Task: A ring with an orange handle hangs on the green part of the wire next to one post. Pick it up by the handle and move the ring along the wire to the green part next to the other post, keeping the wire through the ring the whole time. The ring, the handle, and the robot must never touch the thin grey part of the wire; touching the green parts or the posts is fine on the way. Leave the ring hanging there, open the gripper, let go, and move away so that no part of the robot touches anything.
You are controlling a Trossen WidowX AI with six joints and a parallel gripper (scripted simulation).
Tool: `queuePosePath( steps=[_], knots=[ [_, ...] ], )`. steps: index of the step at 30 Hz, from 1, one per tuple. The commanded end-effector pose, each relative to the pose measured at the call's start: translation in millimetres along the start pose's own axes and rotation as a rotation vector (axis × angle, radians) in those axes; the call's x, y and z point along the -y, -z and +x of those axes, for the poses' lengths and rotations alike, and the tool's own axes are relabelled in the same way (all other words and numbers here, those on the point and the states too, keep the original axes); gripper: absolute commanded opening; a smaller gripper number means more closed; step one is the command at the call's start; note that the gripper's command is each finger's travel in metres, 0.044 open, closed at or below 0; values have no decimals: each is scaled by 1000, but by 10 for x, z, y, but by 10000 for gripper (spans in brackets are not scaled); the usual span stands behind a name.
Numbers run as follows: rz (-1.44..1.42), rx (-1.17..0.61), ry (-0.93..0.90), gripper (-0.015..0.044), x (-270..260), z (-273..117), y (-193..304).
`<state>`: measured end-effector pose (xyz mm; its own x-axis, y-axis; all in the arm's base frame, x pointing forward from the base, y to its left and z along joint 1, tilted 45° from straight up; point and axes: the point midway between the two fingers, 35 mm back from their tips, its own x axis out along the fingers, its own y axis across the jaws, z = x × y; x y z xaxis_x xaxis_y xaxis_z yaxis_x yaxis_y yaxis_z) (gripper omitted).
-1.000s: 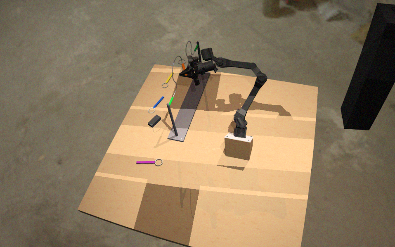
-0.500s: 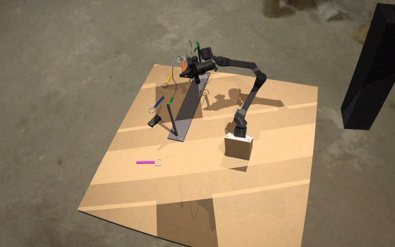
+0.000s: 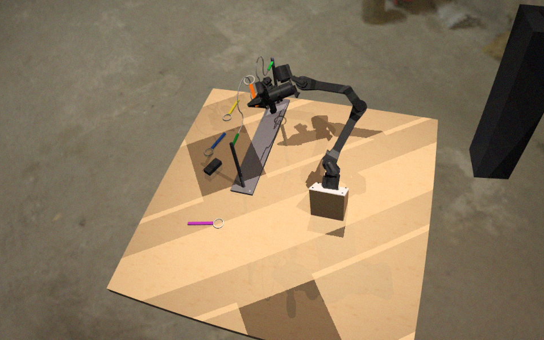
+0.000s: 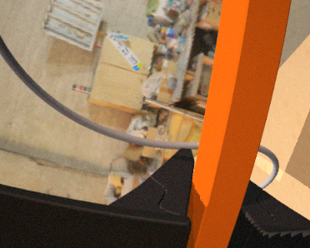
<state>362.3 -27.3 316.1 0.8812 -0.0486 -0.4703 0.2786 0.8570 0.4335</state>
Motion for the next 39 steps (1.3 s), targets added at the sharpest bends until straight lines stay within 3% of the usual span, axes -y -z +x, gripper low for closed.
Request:
queuePosePath(
  steps=[1,39],
  knots=[
    [-56,6,32,-150,17,3,2],
    [-480,60,271,-150,161,6,-32]
  ],
)
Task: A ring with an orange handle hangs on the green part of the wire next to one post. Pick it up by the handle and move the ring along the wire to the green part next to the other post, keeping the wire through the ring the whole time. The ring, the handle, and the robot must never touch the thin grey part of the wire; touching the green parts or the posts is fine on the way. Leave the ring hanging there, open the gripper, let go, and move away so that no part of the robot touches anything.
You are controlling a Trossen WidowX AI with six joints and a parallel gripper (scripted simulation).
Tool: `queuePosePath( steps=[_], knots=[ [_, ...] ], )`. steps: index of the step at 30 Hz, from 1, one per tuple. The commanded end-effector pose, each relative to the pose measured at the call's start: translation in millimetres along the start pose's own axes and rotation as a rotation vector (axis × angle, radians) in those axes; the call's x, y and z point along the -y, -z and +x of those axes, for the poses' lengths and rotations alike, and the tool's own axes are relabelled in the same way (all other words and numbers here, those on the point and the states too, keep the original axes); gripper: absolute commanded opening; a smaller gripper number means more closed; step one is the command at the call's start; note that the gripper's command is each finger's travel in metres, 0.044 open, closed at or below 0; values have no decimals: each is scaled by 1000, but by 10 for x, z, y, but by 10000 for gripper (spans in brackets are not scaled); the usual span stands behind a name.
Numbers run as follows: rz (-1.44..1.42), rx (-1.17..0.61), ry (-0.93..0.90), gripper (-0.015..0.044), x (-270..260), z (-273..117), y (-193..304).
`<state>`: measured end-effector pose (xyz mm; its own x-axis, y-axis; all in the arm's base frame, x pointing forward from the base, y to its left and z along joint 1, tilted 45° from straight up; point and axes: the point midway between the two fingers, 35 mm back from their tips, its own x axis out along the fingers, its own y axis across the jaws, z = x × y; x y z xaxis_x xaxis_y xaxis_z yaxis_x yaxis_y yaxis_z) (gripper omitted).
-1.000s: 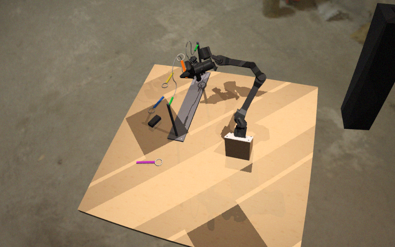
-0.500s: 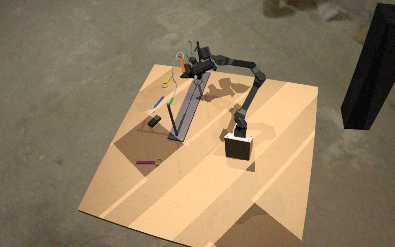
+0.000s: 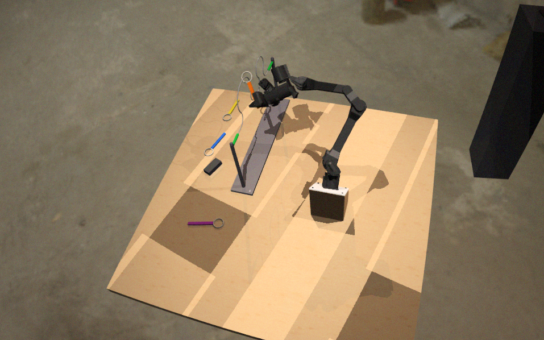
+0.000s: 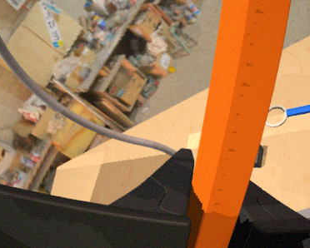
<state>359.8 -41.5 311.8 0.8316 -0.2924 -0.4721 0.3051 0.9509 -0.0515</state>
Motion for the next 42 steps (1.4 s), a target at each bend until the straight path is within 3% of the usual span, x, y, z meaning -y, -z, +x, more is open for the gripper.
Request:
queuePosePath(
  steps=[1,42],
  knots=[
    [-56,6,32,-150,15,4,3],
    [-515,66,288,-150,168,3,-37]
  ],
)
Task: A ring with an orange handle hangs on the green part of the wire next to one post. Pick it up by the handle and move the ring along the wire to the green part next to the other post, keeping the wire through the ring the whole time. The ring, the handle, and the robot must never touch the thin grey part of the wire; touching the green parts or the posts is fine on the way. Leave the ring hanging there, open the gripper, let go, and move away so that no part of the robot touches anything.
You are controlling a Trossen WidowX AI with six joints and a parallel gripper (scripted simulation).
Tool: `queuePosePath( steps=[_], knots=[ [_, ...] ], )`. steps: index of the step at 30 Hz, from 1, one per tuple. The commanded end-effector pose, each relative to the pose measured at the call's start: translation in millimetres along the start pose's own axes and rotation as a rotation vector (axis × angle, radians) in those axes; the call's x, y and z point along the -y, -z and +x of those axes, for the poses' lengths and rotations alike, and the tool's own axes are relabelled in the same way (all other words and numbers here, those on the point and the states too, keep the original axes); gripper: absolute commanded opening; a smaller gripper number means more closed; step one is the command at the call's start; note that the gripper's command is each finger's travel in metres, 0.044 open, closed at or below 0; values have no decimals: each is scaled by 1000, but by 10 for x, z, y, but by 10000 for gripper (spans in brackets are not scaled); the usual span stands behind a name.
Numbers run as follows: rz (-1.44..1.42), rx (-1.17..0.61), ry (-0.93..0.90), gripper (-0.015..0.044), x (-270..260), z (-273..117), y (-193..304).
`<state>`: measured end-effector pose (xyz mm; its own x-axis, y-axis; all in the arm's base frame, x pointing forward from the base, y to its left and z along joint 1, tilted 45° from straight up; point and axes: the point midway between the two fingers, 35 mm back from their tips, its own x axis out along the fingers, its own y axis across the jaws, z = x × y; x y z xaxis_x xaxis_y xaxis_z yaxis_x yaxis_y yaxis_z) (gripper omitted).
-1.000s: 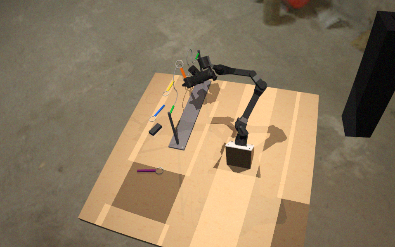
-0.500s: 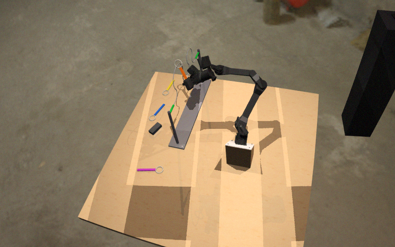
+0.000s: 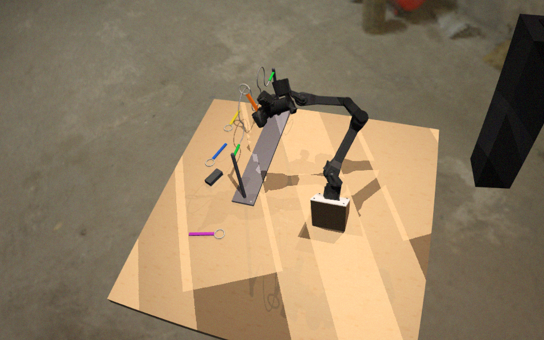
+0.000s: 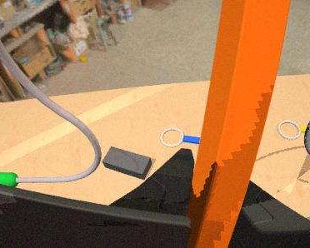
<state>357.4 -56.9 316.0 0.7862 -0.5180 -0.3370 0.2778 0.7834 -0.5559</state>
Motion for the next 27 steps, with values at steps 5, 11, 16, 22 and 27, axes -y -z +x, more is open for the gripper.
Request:
queuePosePath(
  steps=[5,11,16,22,27],
  knots=[
    [-101,10,56,-150,29,3,9],
    [-168,19,93,-150,52,4,6],
    [-224,26,125,-150,71,5,3],
    [-291,35,162,-150,94,5,-3],
    [-347,42,193,-150,113,4,-9]
  ],
)
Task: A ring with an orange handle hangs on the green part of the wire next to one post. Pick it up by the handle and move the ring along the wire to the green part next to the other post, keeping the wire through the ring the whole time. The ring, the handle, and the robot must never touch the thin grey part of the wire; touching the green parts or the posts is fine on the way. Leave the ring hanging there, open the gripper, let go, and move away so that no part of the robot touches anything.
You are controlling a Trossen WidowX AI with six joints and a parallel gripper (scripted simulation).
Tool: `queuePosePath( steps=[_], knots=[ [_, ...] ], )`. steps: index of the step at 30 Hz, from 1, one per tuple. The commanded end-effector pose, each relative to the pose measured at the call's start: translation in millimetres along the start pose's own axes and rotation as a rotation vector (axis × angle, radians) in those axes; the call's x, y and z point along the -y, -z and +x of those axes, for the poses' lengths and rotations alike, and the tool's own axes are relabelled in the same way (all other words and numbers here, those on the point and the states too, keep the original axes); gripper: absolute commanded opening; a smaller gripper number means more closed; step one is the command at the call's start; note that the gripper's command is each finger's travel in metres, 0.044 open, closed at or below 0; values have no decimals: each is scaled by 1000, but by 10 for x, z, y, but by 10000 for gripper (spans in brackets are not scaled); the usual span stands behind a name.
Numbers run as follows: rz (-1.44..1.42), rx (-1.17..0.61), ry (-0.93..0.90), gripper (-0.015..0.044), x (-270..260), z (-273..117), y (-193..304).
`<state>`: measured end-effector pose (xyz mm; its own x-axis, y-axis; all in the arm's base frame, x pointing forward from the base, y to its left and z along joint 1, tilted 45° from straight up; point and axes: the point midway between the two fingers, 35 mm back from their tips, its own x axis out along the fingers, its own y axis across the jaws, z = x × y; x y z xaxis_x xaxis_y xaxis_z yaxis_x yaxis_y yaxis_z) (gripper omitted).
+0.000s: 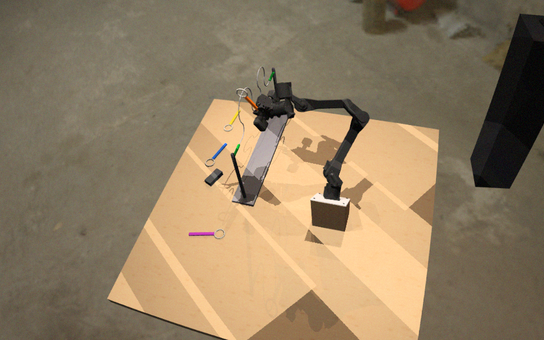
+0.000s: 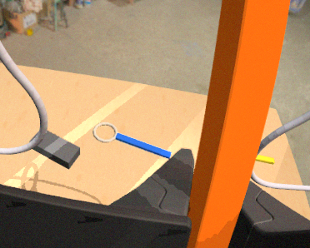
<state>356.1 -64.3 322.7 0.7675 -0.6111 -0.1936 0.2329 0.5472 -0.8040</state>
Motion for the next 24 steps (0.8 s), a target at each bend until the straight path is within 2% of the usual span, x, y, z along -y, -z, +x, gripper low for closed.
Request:
queuePosePath(
  steps=[1,24],
  knots=[
    [-55,2,31,-150,14,1,12],
    [-313,36,173,-150,103,4,-3]
  ],
)
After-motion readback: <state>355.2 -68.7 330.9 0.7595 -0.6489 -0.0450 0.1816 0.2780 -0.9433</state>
